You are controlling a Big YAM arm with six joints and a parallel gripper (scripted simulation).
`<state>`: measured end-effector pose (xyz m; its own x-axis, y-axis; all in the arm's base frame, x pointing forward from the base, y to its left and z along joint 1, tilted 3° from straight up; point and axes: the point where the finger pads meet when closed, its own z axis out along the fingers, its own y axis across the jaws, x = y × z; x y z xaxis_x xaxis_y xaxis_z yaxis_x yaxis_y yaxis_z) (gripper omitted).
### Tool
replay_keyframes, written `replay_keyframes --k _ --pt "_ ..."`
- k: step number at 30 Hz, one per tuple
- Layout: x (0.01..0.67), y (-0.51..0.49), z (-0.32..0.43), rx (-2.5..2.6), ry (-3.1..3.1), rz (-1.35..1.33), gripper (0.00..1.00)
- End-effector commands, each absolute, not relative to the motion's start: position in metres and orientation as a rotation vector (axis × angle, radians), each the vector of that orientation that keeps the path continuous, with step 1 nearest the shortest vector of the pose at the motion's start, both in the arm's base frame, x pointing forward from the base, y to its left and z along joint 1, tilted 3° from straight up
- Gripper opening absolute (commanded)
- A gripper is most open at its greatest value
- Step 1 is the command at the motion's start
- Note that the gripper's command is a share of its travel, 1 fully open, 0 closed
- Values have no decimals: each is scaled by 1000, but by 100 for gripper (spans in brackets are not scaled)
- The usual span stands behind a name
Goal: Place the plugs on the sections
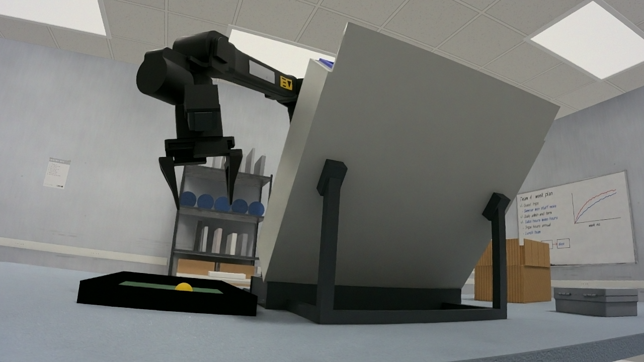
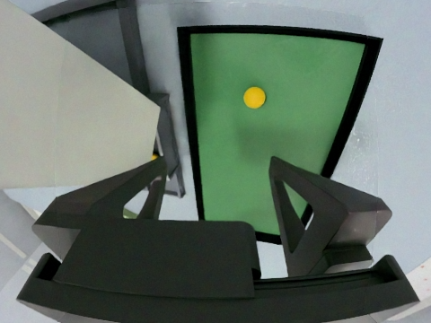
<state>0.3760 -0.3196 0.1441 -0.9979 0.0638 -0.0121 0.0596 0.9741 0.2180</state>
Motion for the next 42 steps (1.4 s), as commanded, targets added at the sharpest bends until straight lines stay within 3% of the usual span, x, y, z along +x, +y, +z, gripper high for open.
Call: replay_keyframes --k 1,42 --pt "389 -336 164 82 3073 288 80" --pt "389 -336 163 76 3067 272 80"
